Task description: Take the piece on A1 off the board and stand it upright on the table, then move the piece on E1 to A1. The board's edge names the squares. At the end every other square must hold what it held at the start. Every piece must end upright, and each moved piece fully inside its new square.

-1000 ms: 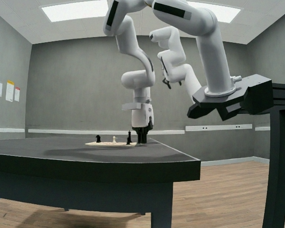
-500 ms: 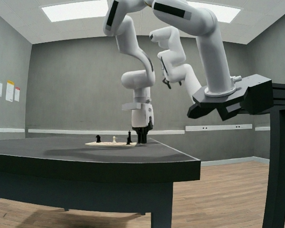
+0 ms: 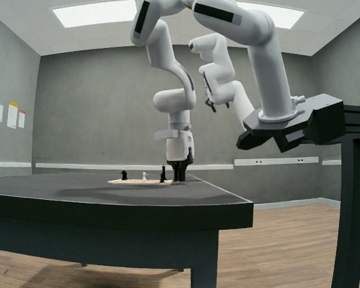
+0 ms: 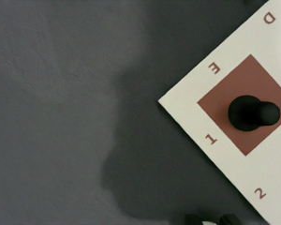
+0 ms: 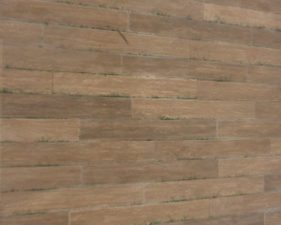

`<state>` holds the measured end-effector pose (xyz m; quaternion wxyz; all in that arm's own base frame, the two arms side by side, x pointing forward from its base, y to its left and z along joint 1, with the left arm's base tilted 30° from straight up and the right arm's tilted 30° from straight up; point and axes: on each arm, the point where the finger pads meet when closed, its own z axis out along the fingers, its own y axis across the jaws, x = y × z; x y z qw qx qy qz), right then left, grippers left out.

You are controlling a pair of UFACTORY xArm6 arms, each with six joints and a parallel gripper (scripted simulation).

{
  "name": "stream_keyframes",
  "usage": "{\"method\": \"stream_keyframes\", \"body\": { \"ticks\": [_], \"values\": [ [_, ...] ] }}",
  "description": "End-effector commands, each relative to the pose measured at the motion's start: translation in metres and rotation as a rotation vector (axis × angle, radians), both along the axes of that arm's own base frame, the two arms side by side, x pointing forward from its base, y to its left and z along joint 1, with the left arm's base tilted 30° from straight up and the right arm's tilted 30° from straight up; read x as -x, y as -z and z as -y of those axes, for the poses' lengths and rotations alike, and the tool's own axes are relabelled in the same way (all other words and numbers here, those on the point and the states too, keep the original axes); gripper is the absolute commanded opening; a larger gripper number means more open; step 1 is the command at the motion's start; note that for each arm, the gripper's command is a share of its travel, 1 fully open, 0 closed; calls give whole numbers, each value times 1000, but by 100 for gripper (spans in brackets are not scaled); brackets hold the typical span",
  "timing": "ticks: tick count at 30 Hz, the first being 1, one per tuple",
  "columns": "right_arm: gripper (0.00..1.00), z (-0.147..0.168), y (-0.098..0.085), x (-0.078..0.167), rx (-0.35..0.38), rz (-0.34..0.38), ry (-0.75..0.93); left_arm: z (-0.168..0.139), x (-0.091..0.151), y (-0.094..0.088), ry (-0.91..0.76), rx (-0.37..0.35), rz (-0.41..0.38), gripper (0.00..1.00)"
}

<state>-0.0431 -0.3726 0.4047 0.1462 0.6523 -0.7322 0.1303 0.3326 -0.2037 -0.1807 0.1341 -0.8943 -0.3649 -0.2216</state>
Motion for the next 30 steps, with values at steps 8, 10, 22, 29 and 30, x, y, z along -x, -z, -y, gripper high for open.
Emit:
{"method": "stream_keyframes", "body": {
  "ticks": [8, 10, 22, 29, 30],
  "values": [
    [100, 0, -2, 0, 4, 0, 0, 0, -1, 1, 1, 2, 1, 0],
    [100, 0, -2, 0, 4, 0, 0, 0, -1, 2, 1, 2, 1, 0],
    [100, 0, -2, 0, 4, 0, 0, 0, -2, 2, 1, 2, 1, 0],
    [100, 0, -2, 0, 4, 0, 0, 0, -2, 2, 1, 2, 1, 0],
    [100, 0, -2, 0, 4, 0, 0, 0, -2, 2, 1, 2, 1, 0]
  ]
}}
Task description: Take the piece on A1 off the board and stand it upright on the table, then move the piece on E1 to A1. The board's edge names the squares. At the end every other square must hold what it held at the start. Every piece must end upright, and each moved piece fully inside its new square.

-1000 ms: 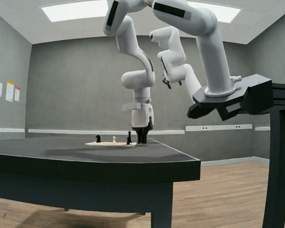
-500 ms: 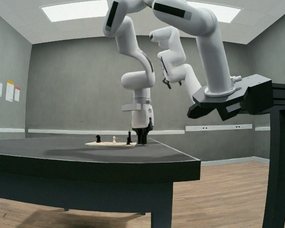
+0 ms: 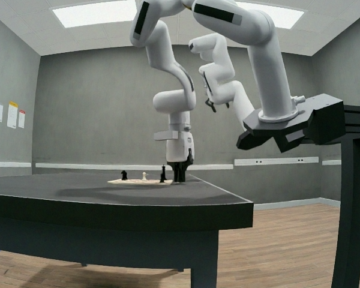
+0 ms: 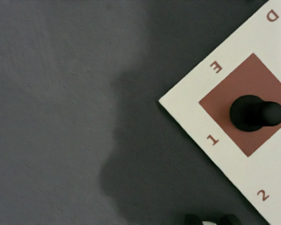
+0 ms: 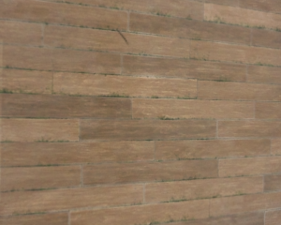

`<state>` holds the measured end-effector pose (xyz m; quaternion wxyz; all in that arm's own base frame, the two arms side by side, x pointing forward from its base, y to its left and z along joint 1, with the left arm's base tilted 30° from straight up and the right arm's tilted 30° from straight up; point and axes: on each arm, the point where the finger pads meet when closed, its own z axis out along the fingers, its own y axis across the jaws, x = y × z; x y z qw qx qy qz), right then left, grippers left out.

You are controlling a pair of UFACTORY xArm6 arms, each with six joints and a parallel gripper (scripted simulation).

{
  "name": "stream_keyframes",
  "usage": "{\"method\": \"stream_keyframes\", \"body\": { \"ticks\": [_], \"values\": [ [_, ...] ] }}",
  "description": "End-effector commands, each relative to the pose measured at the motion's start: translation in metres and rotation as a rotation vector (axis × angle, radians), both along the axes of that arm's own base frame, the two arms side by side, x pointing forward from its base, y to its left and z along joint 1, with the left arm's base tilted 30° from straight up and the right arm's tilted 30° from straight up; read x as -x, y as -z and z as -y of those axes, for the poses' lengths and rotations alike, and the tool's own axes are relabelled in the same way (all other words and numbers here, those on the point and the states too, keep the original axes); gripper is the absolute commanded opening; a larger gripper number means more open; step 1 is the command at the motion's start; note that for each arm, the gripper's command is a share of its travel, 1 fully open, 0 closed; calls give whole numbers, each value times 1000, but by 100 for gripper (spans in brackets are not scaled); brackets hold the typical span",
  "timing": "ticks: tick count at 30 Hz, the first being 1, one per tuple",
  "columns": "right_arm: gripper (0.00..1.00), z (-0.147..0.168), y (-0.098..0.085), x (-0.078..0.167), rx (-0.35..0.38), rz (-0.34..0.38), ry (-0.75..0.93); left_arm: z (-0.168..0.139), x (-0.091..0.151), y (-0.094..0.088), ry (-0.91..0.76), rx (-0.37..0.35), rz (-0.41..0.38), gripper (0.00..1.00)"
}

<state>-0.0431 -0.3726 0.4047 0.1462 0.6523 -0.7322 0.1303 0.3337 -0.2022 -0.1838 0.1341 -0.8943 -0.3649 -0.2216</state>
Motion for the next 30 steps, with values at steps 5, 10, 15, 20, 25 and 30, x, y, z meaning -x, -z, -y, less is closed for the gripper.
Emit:
{"method": "stream_keyframes", "body": {
  "ticks": [5, 10, 15, 20, 25, 30],
  "values": [
    [100, 0, -2, 0, 4, 0, 0, 1, -1, -1, 1, 2, 1, 0],
    [100, 0, -2, 0, 4, 0, 0, 1, -1, -1, 1, 2, 1, 0],
    [100, 0, -2, 0, 4, 0, 0, 1, -1, -1, 1, 2, 1, 0],
    [100, 0, -2, 0, 4, 0, 0, 1, -1, -1, 1, 2, 1, 0],
    [100, 0, -2, 0, 4, 0, 0, 1, -1, -1, 1, 2, 1, 7],
    [100, 0, -2, 0, 4, 0, 0, 1, -1, -1, 1, 2, 1, 21]
  ]
}}
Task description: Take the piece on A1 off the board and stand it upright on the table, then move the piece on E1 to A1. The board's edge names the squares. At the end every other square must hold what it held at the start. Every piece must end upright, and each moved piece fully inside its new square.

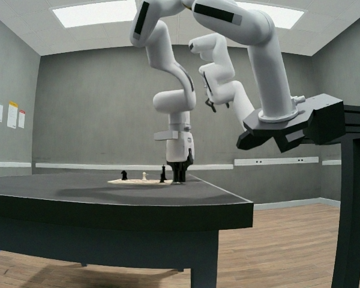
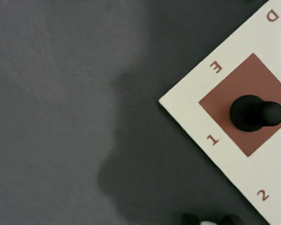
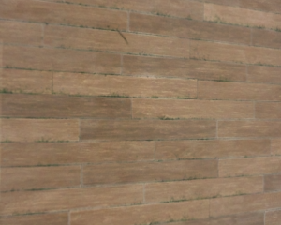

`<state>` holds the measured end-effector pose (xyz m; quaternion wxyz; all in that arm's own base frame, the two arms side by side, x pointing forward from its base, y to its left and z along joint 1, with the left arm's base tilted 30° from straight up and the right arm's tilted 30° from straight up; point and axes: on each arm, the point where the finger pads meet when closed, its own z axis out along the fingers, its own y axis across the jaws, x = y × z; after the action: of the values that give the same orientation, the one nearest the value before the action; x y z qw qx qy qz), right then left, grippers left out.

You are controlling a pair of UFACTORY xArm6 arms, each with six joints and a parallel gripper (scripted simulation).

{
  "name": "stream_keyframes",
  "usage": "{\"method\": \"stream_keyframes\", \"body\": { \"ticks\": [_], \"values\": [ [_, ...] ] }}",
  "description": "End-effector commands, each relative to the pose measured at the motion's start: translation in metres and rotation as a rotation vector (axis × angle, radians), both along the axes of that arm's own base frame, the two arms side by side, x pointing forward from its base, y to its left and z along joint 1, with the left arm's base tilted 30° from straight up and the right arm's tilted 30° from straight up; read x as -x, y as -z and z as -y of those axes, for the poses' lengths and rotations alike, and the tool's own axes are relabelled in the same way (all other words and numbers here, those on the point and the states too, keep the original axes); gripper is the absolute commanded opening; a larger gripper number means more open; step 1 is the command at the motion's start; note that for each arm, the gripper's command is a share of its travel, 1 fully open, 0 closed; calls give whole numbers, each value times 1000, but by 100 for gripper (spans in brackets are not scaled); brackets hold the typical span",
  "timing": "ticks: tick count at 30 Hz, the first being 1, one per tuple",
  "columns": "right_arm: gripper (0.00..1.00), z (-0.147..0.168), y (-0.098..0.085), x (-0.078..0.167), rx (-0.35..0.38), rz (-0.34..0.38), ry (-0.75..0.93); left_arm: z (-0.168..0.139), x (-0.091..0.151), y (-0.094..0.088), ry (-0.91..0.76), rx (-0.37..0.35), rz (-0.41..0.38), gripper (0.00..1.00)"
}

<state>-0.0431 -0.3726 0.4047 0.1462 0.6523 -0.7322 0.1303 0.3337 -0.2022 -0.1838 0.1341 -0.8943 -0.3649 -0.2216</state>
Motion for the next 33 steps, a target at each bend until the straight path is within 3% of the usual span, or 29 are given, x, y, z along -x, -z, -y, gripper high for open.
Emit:
{"method": "stream_keyframes", "body": {
  "ticks": [1, 2, 3, 5, 6, 20, 29, 33],
  "values": [
    [100, 0, -2, 0, 4, 0, 0, 1, -1, -1, 1, 2, 1, 21],
    [100, 0, -2, 0, 4, 0, 0, 1, -1, -1, 1, 2, 1, 21],
    [100, 0, -2, 0, 4, 0, 0, 1, -1, -1, 1, 2, 1, 28],
    [100, 0, -2, 0, 4, 0, 0, 1, -1, -1, 1, 2, 1, 28],
    [100, 0, -2, 0, 4, 0, 0, 1, -1, -1, 1, 2, 1, 35],
    [100, 0, -2, 0, 4, 0, 0, 2, 0, -2, 1, 2, 1, 35],
    [100, 0, -2, 0, 4, 0, 0, 11, 7, -22, 1, 2, 1, 35],
    [100, 0, -2, 0, 4, 0, 0, 20, 13, -41, 1, 2, 1, 35]
  ]
}}
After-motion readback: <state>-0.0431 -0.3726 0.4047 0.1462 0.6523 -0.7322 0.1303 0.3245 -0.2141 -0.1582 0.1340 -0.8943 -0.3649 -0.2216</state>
